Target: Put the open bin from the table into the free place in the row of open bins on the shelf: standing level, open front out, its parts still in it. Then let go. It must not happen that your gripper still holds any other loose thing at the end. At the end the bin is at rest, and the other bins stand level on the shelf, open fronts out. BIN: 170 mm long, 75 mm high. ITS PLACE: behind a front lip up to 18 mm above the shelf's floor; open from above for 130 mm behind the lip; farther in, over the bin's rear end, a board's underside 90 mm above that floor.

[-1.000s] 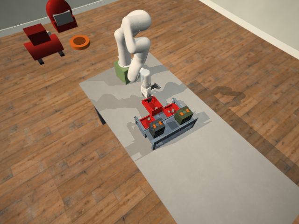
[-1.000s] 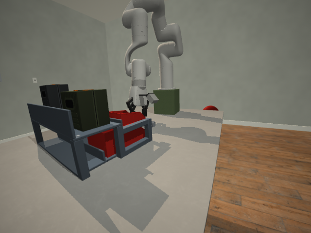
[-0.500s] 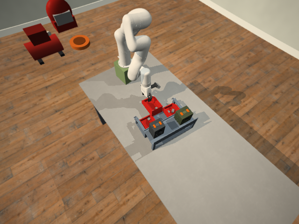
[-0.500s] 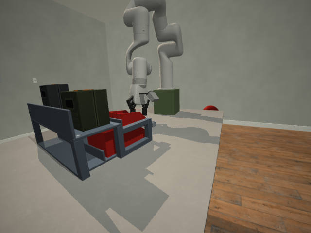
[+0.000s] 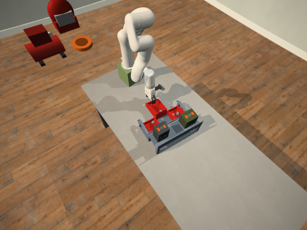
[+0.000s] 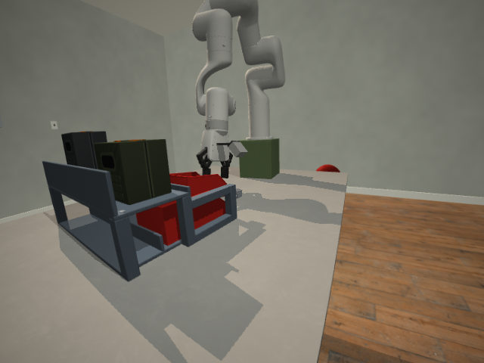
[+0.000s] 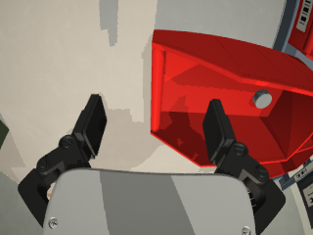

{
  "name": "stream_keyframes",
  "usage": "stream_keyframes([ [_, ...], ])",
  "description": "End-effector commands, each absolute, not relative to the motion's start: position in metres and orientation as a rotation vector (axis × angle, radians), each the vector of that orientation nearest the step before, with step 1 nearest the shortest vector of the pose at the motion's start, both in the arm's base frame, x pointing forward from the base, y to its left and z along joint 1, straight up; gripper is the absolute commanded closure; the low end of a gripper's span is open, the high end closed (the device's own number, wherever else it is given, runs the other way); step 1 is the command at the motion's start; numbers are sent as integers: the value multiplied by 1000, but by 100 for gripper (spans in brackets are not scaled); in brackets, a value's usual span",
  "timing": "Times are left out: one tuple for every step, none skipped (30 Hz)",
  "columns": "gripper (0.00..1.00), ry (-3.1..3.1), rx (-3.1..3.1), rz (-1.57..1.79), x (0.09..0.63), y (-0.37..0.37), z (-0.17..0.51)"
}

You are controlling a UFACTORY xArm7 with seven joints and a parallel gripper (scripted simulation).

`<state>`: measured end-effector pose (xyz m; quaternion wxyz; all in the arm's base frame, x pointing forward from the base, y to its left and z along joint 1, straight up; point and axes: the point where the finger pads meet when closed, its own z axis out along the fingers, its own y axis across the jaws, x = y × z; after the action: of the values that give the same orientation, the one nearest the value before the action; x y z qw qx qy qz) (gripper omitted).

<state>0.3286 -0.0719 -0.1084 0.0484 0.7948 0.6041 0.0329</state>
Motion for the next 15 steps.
stream_keyframes([
  [0, 1840, 2421, 103, 330, -72, -108],
  [0, 1840, 2421, 103, 330, -72, -108],
  [0, 1840, 2421, 103, 330, -72, -108],
  [0, 1840, 2421, 103, 330, -72, -107],
  [0, 1840, 2421, 103, 330, -72, -106],
  [0, 1840, 2421, 103, 330, -72, -106],
  [0, 1840, 2421, 103, 330, -72, -105],
  [0, 1840, 2421, 103, 330, -72, -105],
  [0, 1840, 2421, 103, 330, -72, -105],
  [0, 1840, 2421, 103, 330, -72, -105],
  [0, 1840, 2421, 103, 330, -72, -105],
  [0, 1840, 2421, 103, 330, -72, -105],
  [0, 1840, 2421, 103, 330, -72, -105],
  [0, 1840, 2421, 103, 330, -72, -105],
  [0, 1840, 2421, 103, 330, -72, -105],
])
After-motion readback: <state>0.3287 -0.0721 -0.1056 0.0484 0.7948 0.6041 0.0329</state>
